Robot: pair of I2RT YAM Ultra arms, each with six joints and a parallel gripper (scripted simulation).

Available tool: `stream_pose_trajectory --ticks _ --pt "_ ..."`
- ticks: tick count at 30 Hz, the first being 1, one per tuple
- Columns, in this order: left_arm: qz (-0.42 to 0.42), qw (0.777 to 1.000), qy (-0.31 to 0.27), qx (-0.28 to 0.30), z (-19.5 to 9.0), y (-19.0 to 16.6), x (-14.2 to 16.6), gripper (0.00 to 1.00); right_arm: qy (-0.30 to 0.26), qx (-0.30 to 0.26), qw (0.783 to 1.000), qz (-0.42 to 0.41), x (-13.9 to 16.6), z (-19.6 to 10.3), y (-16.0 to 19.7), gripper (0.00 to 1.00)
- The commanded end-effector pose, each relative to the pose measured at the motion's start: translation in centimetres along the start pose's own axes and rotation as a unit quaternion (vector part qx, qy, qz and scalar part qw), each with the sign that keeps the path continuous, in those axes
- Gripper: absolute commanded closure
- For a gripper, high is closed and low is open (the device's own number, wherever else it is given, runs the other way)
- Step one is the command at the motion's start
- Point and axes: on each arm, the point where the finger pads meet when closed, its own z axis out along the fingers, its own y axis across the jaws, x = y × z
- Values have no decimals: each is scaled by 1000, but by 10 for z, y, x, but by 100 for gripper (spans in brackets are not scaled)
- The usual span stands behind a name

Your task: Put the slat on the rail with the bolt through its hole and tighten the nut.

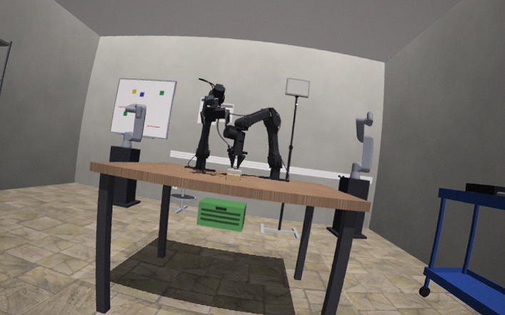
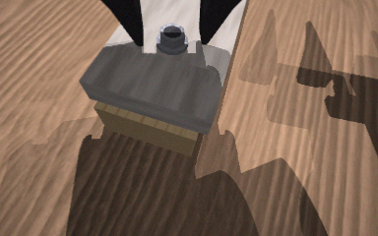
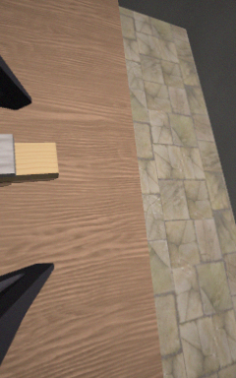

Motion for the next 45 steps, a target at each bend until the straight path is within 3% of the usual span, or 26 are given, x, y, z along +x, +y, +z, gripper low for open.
stream_pose_trajectory --ticks 1,27,45 --pt "0 1000 1 -5 -3 2 0 66 31 -4 999 3 6 2 16 0" --pt "0 1000 1 -5 -3 2 0 66 220 25 975 0 85 57 66 0" --pt "0 1000 1 -5 -3 2 0 66 346 75 935 -15 156 78 94 0"
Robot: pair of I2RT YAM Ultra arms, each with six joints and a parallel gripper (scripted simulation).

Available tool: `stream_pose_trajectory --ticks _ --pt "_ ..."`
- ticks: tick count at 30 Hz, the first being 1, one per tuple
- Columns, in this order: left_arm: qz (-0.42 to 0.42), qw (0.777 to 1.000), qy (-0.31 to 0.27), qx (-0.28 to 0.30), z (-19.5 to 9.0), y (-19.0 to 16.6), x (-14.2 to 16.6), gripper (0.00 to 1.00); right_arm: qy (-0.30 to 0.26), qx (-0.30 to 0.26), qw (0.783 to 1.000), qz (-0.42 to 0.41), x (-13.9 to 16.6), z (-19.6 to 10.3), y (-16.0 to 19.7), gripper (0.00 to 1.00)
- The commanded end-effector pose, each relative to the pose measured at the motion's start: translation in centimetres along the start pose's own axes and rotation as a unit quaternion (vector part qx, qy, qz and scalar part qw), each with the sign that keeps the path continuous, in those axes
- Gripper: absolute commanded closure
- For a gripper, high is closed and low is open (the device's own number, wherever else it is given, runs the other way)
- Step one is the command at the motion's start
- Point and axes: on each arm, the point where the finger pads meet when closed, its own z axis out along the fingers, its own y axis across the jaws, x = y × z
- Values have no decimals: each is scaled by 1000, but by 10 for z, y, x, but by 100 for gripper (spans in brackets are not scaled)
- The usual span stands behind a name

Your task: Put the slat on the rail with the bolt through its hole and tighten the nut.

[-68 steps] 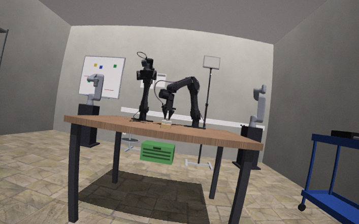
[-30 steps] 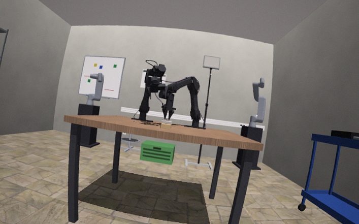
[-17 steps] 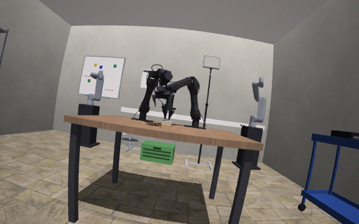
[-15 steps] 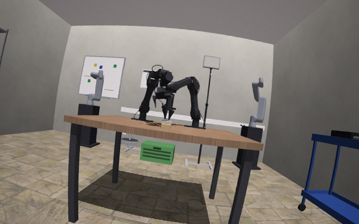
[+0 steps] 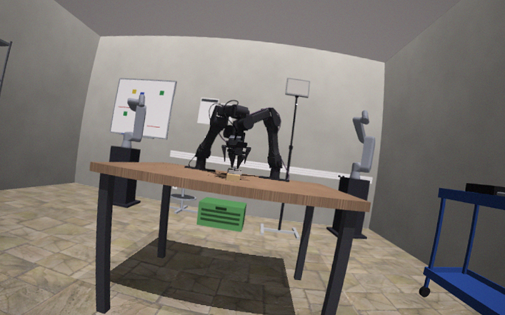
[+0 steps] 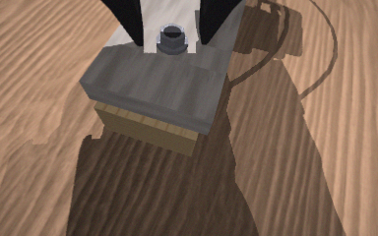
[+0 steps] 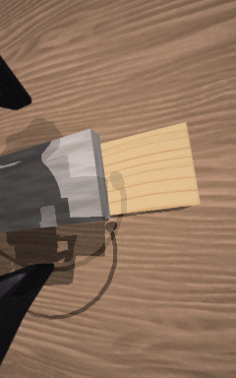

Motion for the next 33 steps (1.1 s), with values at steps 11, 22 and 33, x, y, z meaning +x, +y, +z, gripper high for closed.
stream_pose_trajectory --ticks 11,22,33 --pt "0 1000 1 -5 -3 2 0 66 27 14 1000 3 12 -5 8 0" --pt "0 1000 1 -5 -3 2 0 66 24 12 1000 3 10 -5 8 0" --pt "0 1000 1 -5 -3 2 0 66 24 12 1000 3 10 -4 7 0"
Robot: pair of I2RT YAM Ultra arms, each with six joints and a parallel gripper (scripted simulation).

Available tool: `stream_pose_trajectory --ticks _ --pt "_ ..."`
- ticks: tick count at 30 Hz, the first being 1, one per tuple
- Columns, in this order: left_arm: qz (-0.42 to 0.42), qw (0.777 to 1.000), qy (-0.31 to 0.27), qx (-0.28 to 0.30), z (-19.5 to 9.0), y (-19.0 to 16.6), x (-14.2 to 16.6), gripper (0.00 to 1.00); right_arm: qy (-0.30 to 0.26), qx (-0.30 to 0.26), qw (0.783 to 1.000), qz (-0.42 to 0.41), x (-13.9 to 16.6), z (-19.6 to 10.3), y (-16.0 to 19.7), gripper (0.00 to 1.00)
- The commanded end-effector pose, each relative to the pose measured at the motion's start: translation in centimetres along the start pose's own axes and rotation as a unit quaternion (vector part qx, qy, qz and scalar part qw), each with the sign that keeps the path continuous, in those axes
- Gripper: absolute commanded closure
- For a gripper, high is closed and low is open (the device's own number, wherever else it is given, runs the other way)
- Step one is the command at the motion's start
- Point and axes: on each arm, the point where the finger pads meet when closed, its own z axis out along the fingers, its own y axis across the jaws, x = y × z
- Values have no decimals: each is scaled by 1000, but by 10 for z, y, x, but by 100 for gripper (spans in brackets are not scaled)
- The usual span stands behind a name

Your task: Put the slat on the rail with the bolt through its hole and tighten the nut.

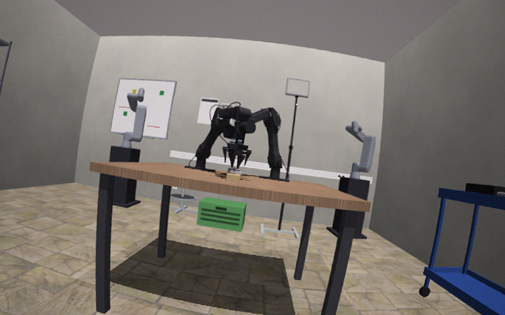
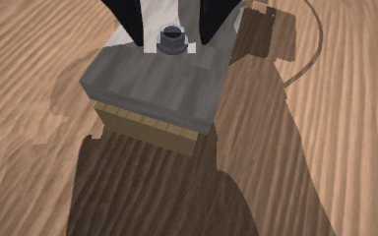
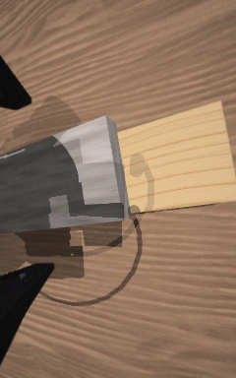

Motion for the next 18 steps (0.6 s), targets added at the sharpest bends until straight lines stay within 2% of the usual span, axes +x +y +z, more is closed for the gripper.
stream_pose_trajectory --ticks 1,18 --pt "0 1000 1 -5 -3 2 0 66 -18 -9 1000 0 -6 -12 4 0" --pt "0 1000 1 -5 -3 2 0 66 -18 -9 1000 0 -7 -3 4 0"
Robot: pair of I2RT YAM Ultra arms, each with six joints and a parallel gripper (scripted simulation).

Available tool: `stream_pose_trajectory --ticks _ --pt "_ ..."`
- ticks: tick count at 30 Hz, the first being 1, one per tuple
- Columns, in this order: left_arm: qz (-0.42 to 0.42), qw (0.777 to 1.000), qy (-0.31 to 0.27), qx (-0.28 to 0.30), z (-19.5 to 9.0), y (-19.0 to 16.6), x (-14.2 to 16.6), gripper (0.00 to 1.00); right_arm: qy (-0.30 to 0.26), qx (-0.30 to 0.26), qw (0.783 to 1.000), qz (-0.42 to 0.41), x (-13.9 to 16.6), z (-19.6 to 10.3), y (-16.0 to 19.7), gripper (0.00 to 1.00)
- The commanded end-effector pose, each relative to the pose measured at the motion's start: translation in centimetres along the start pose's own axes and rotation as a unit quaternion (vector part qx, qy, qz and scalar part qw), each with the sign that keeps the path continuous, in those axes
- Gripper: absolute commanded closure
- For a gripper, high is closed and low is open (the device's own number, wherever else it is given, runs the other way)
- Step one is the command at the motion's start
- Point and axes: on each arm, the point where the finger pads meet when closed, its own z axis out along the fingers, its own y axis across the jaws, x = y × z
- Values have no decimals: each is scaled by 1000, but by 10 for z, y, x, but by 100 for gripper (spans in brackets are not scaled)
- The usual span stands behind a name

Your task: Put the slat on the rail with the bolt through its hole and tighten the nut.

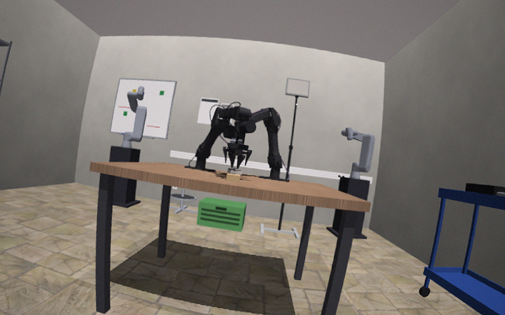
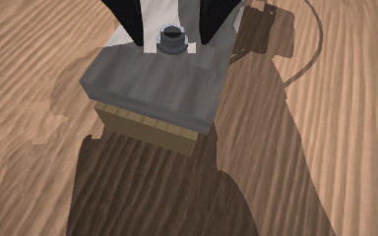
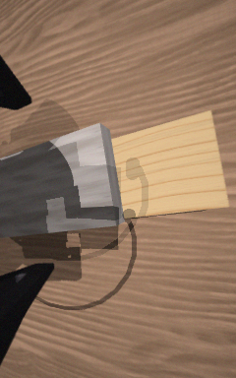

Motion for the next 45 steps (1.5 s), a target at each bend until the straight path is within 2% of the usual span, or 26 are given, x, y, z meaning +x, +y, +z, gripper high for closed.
stream_pose_trajectory --ticks 1,45 --pt "0 1000 1 -5 -3 2 0 66 -9 -4 1000 0 -2 -2 2 0" --pt "0 1000 1 -5 -3 2 0 66 -9 -4 1000 0 -3 24 3 0"
